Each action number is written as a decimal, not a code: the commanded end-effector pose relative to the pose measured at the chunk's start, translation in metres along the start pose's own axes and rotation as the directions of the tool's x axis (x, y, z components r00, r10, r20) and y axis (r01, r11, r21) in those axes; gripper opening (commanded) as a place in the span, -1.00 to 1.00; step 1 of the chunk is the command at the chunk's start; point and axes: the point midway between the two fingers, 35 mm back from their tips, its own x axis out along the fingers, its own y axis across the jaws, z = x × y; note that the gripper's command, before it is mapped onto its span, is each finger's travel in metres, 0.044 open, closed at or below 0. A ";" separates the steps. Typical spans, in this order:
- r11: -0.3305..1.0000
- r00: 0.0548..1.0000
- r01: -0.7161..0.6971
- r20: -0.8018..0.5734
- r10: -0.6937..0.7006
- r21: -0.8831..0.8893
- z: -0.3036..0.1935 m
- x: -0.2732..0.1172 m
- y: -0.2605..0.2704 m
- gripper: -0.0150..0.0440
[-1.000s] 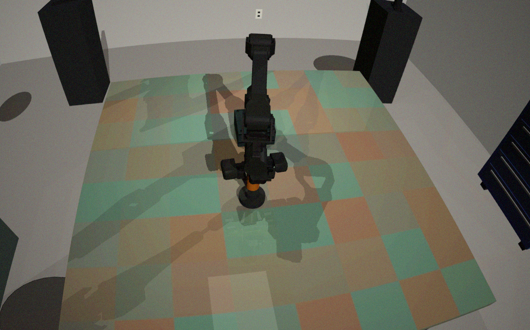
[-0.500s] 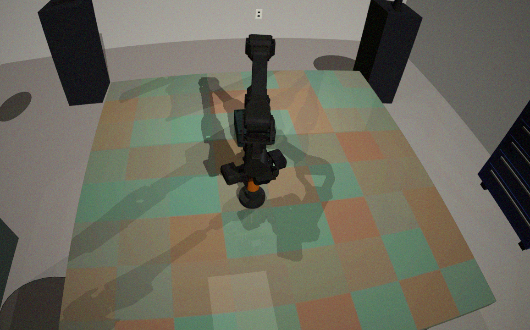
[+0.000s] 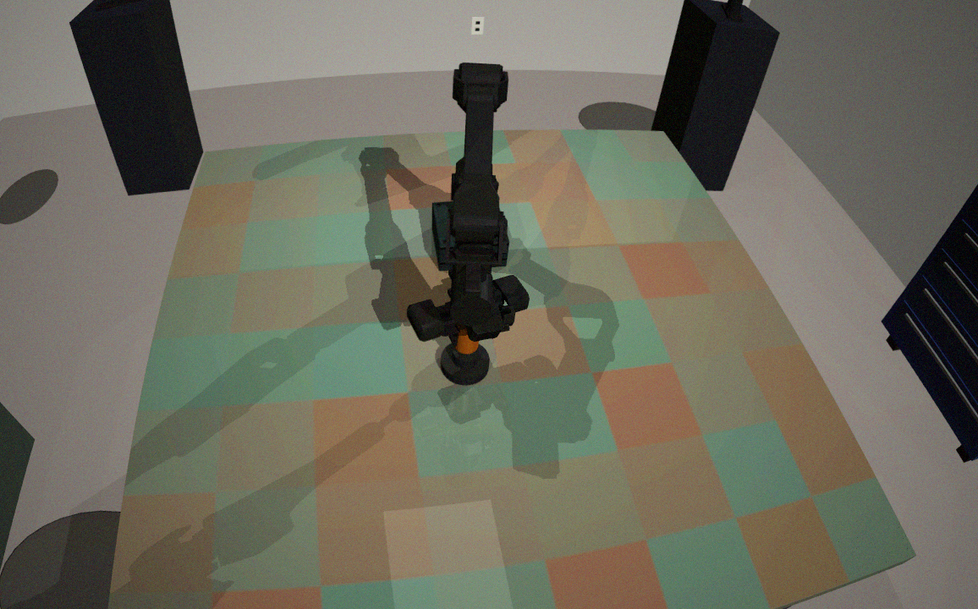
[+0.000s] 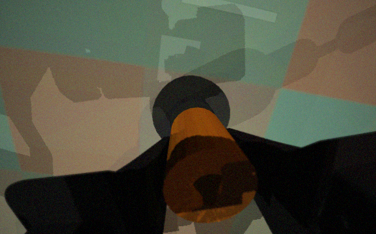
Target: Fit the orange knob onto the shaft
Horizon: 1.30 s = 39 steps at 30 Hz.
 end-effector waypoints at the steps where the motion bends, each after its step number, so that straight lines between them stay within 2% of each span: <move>1: 1.000 1.000 -0.001 0.003 0.001 -0.014 0.000 -0.003 0.001 -0.49; 8: 0.978 1.000 -0.001 0.003 0.001 -0.210 -0.003 -0.001 0.002 -0.49; 39: 0.977 1.000 0.000 0.003 0.001 -0.213 0.002 0.002 -0.001 -0.49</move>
